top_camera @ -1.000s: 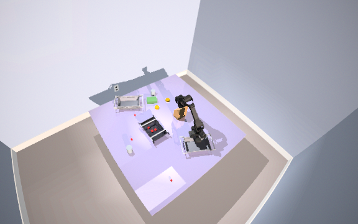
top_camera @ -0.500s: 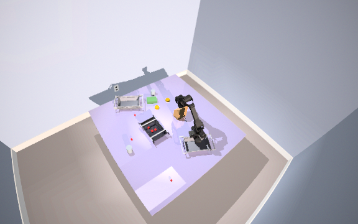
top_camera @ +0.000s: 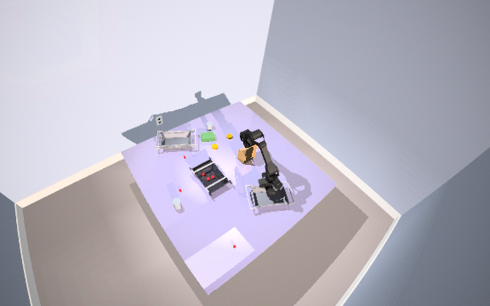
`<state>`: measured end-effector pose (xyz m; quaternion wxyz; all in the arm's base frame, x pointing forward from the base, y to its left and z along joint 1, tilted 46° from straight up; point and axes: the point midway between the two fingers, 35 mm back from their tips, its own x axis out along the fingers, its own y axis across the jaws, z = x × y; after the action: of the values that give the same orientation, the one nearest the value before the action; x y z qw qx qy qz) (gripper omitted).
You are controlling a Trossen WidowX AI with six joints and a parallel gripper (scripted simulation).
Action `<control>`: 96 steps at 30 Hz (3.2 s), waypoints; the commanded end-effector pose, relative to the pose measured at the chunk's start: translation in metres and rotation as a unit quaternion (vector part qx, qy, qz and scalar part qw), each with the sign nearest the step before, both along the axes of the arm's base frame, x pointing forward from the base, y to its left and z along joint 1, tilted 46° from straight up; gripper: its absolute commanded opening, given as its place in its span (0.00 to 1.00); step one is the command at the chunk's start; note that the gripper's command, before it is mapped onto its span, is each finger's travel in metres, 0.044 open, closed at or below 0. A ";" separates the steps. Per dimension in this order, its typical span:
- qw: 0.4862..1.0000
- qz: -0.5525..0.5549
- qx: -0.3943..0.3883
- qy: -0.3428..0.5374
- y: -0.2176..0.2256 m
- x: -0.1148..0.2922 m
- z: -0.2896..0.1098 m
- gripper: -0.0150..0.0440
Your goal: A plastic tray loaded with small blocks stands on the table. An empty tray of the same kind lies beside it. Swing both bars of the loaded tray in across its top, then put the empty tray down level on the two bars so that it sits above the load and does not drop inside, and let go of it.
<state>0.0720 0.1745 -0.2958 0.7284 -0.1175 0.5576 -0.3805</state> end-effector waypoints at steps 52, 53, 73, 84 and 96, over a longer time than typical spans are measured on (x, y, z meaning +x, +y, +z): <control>1.000 -0.001 -0.003 -0.006 0.055 -0.009 0.058 0.25; 1.000 -0.001 -0.003 -0.006 0.055 -0.009 0.058 0.25; 1.000 -0.001 -0.003 -0.005 0.118 -0.018 0.123 0.25; 1.000 -0.001 -0.003 -0.005 0.121 -0.019 0.127 0.25; 1.000 -0.001 -0.003 -0.005 0.121 -0.019 0.127 0.25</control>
<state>0.0532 0.2878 -0.1725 0.7279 -0.1276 0.5501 -0.3891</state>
